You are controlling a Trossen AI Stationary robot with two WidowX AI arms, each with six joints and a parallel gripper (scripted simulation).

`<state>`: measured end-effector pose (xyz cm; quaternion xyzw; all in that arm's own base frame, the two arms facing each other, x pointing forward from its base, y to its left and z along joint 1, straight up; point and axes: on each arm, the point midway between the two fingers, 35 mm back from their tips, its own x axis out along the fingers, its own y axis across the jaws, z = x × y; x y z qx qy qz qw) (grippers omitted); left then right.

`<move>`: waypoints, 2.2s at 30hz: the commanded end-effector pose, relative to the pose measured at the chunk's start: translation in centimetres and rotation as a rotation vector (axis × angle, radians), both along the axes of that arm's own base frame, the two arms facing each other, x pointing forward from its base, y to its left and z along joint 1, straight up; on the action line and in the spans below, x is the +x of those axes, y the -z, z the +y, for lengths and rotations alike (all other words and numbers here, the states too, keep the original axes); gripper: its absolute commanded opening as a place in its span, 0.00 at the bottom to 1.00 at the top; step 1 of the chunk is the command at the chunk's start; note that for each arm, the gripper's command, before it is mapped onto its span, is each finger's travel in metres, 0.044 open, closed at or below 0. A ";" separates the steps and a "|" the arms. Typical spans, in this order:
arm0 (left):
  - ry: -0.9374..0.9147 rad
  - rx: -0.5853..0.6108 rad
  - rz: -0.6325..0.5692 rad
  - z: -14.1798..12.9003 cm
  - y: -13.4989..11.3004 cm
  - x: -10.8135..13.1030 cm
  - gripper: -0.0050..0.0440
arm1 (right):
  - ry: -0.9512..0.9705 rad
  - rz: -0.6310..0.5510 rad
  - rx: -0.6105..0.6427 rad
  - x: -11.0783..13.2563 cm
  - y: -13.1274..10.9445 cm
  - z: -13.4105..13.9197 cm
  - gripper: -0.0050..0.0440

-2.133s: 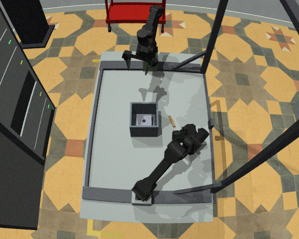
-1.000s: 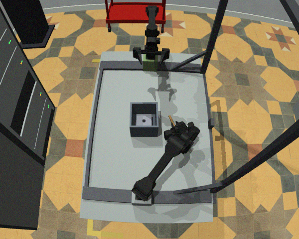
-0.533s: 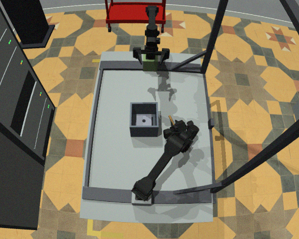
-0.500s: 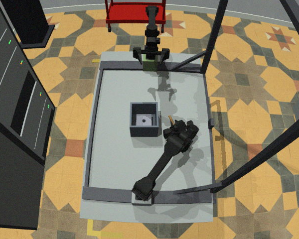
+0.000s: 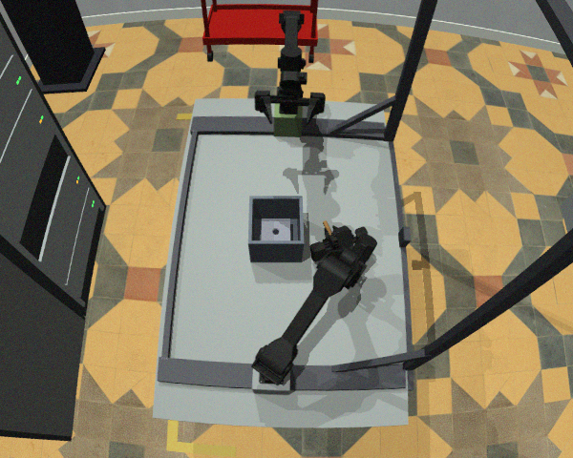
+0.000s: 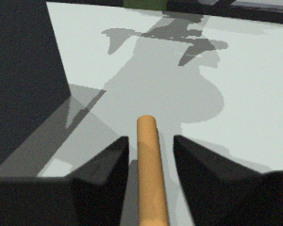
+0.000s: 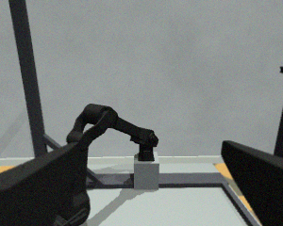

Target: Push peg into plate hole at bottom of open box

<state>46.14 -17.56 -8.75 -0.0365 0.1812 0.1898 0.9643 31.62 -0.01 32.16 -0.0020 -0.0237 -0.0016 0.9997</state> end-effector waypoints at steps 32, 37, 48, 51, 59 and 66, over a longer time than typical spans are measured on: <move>0.001 -0.012 -0.024 0.3 -0.5 2.3 0.28 | 0.000 -0.007 -0.004 -0.1 -0.3 0.0 1.00; 0.001 -0.012 -0.024 0.3 -0.5 2.3 0.28 | 0.000 -0.007 -0.004 -0.1 -0.3 0.0 1.00; 0.001 -0.012 -0.024 0.3 -0.5 2.3 0.28 | 0.000 -0.007 -0.004 -0.1 -0.3 0.0 1.00; 0.001 -0.012 -0.024 0.3 -0.5 2.3 0.28 | 0.000 -0.007 -0.004 -0.1 -0.3 0.0 1.00; 0.001 -0.012 -0.024 0.3 -0.5 2.3 0.27 | 0.000 -0.007 -0.004 -0.1 -0.3 0.0 1.00; 0.001 -0.012 -0.024 0.3 -0.5 2.3 0.27 | 0.000 -0.007 -0.004 -0.1 -0.3 0.0 1.00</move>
